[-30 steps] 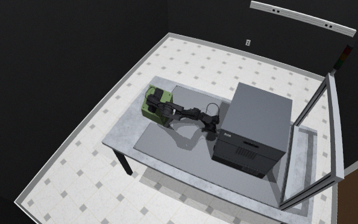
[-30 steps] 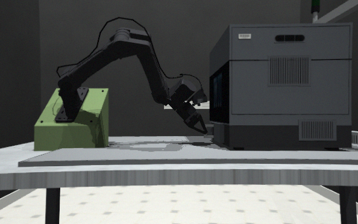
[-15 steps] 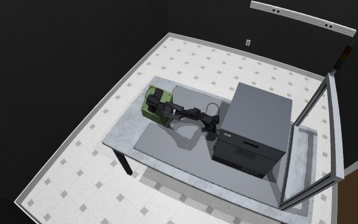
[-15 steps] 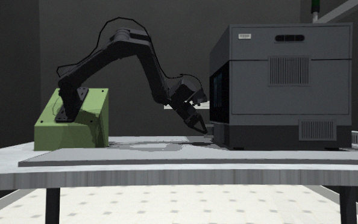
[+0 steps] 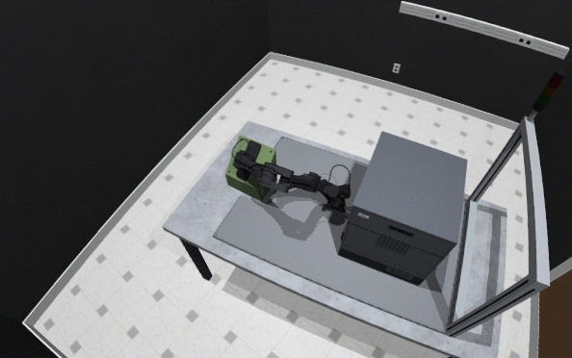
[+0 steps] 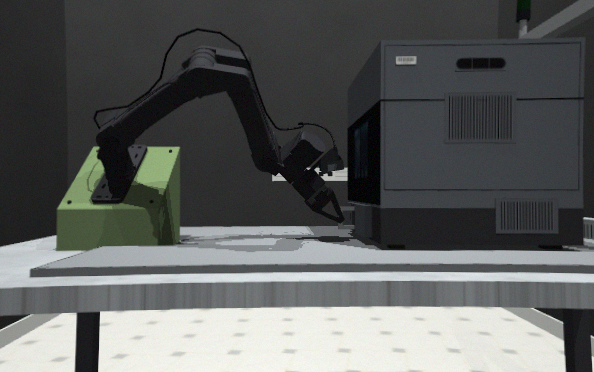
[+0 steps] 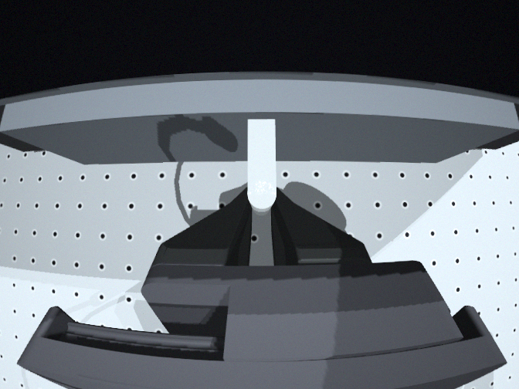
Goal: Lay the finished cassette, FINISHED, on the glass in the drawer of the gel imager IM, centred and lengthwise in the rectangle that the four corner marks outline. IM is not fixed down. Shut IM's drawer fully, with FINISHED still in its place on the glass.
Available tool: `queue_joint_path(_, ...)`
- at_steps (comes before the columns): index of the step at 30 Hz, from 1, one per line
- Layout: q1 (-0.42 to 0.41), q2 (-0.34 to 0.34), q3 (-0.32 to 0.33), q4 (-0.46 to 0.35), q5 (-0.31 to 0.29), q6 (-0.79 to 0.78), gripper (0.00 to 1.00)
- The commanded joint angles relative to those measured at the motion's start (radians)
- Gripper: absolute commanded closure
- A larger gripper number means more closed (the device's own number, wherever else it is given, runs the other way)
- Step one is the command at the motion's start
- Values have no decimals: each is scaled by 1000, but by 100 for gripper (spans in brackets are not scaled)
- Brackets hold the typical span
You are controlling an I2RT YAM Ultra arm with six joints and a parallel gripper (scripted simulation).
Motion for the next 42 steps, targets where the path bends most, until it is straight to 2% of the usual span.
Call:
queue_joint_path(1, 1, 12, 31, 19, -26, -14, 100)
queue_joint_path(14, 1, 12, 31, 19, -26, -14, 100)
queue_joint_path(16, 1, -20, -22, 27, -25, -13, 100)
queue_joint_path(17, 2, -30, -28, 30, -25, -13, 100)
queue_joint_path(18, 5, -12, -8, 19, -17, -6, 65)
queue_joint_path(22, 5, -12, -8, 19, -18, -6, 65)
queue_joint_path(24, 13, -26, -28, 31, -26, -13, 65)
queue_joint_path(26, 14, -27, -7, 26, -26, -11, 65)
queue_joint_path(35, 13, -27, -6, 25, -26, -10, 65)
queue_joint_path(36, 16, -33, -33, 26, -25, -6, 65)
queue_joint_path(40, 19, -41, -32, 30, -23, 2, 65)
queue_joint_path(42, 22, -49, -53, 32, -17, 7, 65)
